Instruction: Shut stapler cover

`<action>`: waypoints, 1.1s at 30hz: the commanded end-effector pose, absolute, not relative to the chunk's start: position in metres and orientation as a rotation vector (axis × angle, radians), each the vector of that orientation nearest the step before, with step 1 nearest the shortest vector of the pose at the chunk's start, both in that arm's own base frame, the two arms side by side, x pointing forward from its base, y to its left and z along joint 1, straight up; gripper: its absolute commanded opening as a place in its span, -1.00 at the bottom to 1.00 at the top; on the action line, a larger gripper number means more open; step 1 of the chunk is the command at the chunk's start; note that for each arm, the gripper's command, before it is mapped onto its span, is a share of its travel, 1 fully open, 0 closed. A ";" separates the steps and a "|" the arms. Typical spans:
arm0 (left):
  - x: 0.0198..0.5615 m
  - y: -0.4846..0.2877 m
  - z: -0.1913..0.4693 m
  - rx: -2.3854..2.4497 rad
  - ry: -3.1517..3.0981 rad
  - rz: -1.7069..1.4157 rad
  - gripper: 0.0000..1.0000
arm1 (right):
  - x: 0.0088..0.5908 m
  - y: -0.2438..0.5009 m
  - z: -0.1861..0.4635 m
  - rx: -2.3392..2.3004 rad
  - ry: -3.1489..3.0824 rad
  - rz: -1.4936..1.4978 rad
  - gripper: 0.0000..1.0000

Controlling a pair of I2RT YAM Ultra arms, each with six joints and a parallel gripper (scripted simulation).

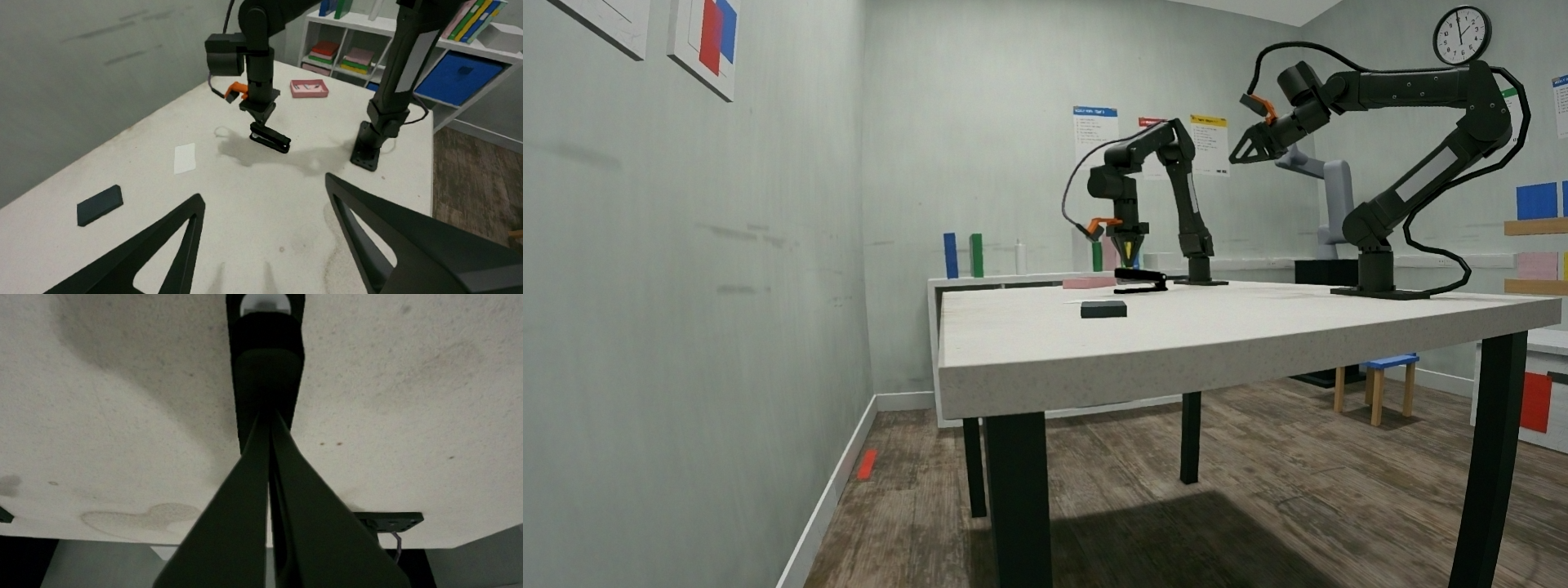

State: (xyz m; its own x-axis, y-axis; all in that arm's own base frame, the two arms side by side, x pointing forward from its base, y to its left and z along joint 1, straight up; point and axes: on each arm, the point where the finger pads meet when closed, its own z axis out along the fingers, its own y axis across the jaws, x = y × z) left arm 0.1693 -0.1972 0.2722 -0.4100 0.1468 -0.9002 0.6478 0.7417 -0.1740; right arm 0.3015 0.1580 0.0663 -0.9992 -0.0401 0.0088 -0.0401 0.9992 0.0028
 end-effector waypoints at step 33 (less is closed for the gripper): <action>0.182 -0.202 0.303 0.562 1.844 -0.658 1.00 | 0.319 0.167 0.095 0.146 -3.239 -0.034 0.14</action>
